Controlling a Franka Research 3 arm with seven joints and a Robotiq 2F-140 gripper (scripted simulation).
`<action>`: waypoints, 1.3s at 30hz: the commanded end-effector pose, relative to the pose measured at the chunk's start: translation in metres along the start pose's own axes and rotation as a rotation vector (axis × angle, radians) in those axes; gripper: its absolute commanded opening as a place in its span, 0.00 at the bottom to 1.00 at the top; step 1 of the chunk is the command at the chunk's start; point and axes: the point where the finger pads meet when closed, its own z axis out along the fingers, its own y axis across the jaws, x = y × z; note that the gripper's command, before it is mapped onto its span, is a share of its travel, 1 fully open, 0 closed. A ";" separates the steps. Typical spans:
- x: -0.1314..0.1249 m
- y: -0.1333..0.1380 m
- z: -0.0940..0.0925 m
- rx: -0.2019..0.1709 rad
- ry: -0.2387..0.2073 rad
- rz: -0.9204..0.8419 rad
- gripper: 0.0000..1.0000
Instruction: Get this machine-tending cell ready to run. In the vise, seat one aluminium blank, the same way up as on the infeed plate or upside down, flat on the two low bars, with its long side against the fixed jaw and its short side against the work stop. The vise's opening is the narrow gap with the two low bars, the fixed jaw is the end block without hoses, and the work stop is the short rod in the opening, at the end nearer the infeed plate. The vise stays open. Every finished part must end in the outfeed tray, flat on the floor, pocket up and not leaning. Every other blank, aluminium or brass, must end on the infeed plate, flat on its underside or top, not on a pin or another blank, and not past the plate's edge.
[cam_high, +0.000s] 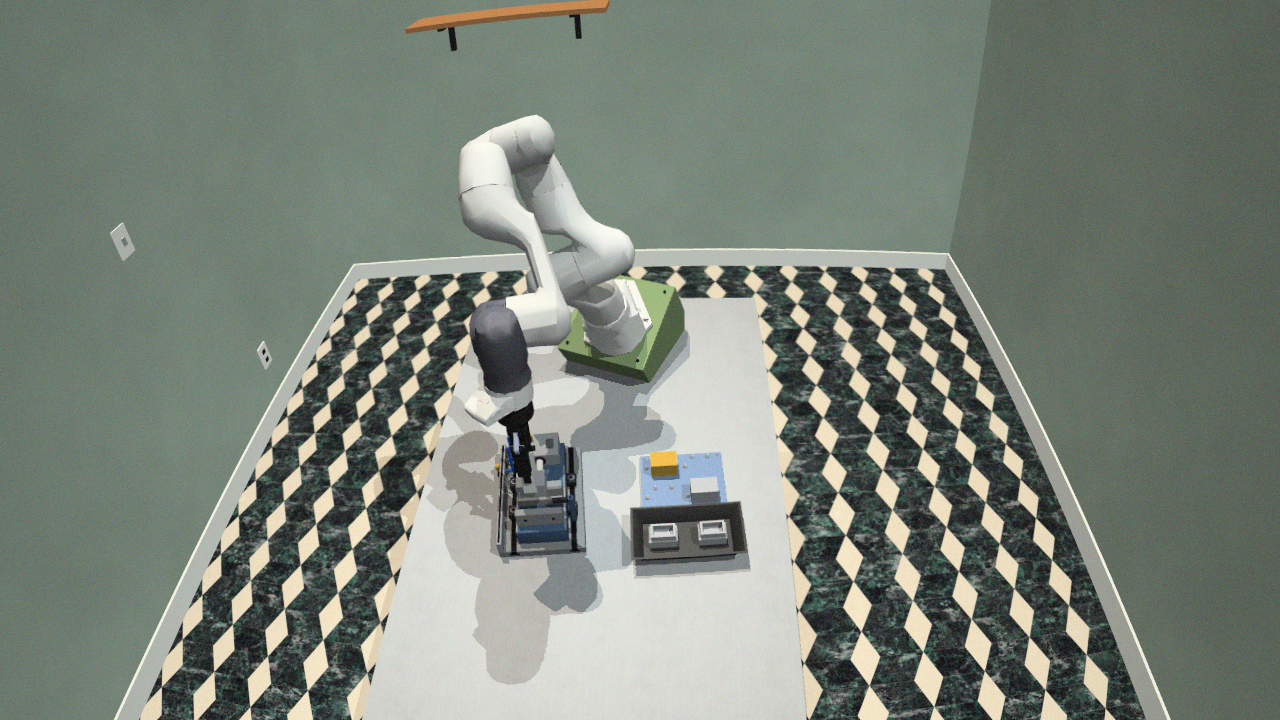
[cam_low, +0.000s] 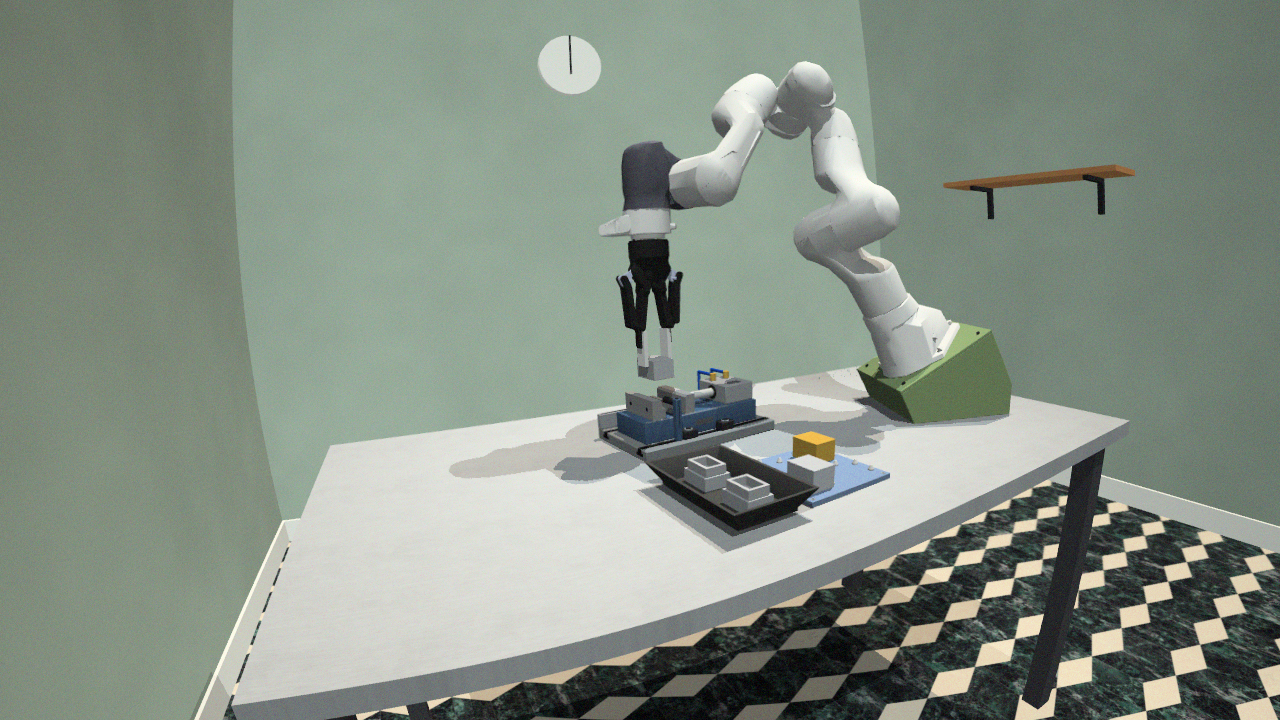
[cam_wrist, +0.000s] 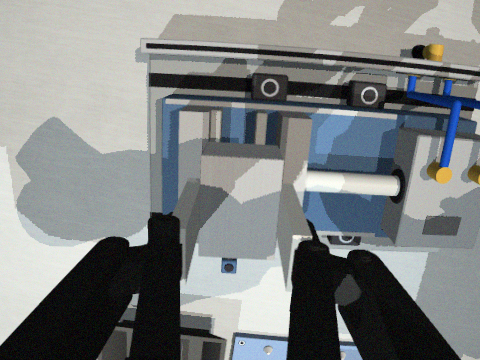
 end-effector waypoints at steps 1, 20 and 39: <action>0.000 -0.001 -0.002 0.004 -0.001 -0.004 0.00; 0.000 -0.001 -0.002 0.004 -0.001 -0.004 0.00; 0.000 -0.001 0.004 0.004 -0.001 0.000 0.00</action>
